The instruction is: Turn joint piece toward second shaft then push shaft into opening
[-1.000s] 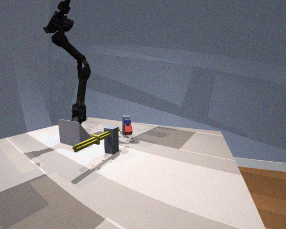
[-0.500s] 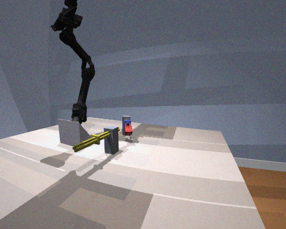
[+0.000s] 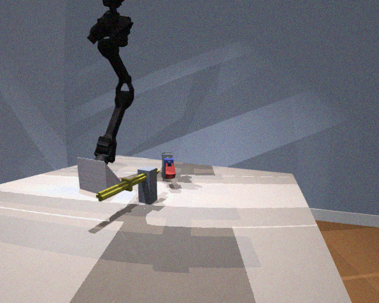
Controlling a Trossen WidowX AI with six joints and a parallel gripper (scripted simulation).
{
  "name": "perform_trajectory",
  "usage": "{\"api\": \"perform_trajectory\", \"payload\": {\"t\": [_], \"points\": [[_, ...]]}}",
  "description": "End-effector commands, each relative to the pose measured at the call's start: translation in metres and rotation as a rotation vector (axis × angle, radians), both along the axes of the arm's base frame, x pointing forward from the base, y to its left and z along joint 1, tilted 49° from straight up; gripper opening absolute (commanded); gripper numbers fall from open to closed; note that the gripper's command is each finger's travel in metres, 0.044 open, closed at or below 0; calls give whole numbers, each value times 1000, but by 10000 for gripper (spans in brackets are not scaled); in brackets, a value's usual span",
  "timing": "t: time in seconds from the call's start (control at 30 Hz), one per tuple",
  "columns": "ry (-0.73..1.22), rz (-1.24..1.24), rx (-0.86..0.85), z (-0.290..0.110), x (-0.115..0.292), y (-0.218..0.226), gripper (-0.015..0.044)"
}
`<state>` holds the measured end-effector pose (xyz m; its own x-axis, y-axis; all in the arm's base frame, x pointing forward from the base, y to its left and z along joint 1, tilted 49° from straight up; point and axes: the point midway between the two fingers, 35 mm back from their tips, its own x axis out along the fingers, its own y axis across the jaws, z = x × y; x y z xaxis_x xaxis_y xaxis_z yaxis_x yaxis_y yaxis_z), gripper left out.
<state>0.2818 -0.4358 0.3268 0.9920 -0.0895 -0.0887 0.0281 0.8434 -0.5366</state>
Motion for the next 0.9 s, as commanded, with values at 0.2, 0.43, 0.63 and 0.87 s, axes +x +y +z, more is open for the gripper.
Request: {"api": "perform_trajectory", "payload": {"t": [0.2,0.43,0.63,0.87], "points": [[116,96,280,-33,61,63,440],[238,165,461,-57,94,120,440],[367,218,600,-76,113,174,440],[543,271,740,-97,122,240,440]]}}
